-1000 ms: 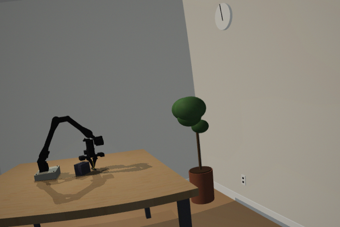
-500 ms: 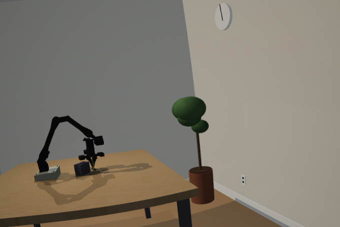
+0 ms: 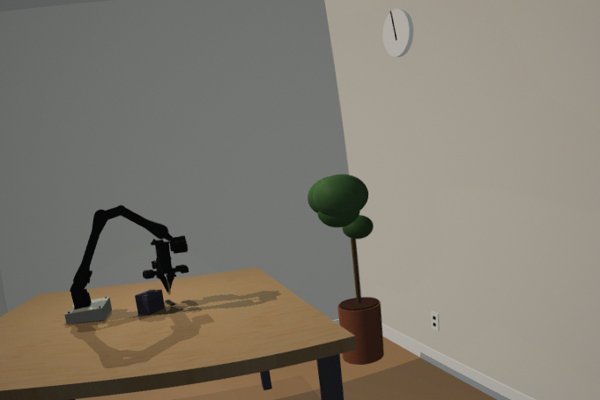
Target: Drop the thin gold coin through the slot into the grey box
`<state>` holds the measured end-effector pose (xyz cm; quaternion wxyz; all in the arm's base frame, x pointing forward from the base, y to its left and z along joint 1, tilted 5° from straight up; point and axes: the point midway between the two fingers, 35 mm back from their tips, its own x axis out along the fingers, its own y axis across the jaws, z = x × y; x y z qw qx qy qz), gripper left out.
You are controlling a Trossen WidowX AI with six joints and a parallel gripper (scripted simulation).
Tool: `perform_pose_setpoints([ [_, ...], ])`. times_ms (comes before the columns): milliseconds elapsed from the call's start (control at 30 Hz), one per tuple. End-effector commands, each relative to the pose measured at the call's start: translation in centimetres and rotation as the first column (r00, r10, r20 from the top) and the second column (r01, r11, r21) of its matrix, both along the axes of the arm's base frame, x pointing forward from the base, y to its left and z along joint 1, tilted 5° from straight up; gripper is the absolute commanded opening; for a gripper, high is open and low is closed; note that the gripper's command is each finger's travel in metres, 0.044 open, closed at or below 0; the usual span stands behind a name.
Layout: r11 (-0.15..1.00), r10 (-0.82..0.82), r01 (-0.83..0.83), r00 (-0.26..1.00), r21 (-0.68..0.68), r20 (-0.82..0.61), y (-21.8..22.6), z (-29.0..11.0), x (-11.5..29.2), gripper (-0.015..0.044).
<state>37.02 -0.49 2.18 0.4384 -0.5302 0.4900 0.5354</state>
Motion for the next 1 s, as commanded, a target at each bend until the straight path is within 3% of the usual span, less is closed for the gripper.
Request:
perform_pose_setpoints([
  [0, 1.0, 0.0, 0.0, 1.0, 0.004, 0.017, 0.1, 1.8, 0.3, 0.0],
  [667, 1.0, -0.006, 0.006, 1.0, 0.004, 0.017, 0.3, 5.6, 0.1, 0.0],
  [967, 0.958, -0.288, 0.288, 0.957, -0.005, 0.032, 0.2, 5.7, 0.0, 0.0],
])
